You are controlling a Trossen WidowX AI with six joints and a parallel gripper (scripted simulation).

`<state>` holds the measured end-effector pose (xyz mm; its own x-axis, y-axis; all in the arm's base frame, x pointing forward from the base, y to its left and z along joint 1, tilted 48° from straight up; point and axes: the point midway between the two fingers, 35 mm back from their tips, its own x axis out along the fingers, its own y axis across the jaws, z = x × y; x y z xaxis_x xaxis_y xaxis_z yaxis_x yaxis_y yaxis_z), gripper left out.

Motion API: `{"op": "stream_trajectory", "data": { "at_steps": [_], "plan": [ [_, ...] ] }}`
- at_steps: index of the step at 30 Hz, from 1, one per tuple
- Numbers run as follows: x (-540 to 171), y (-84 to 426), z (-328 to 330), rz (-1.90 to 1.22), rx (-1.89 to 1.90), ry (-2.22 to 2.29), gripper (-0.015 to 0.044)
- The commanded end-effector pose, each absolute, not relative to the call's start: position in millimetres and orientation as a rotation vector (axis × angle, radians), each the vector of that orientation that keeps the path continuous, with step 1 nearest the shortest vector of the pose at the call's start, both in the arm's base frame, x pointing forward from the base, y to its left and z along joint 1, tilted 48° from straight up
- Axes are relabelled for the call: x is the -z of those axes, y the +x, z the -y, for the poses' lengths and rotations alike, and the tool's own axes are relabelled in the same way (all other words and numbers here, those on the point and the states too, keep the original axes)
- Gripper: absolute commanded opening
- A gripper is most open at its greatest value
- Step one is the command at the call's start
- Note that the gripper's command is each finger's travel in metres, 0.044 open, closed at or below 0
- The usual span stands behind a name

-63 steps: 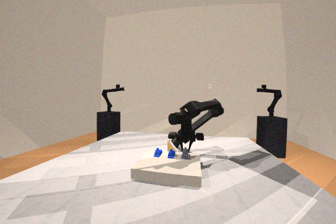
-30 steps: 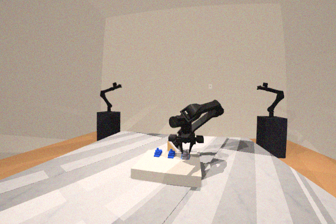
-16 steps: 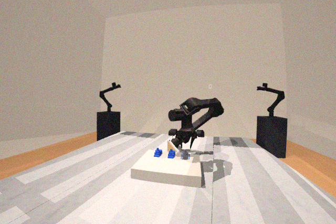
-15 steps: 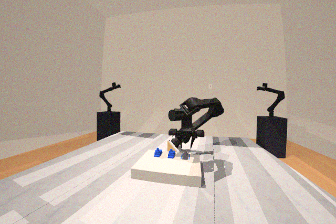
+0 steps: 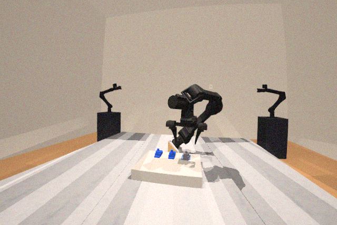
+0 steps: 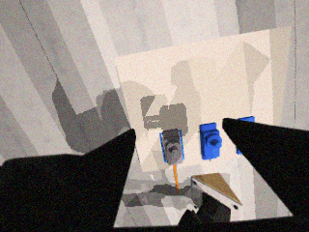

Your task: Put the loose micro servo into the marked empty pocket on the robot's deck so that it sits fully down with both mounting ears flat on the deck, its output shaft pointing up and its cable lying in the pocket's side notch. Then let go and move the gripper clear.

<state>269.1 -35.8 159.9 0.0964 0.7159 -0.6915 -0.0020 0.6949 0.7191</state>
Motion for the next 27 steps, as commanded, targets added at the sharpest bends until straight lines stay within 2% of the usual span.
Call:
{"op": "stream_trajectory", "data": {
  "at_steps": [1, 11, 27],
  "plan": [
    [-164, 279, 39, -1.387, -0.583, 0.66, 0.044],
    [-188, 266, 65, -1.288, -0.473, 0.634, 0.044],
    [-189, 266, 65, -1.285, -0.47, 0.633, 0.044]
  ]
}}
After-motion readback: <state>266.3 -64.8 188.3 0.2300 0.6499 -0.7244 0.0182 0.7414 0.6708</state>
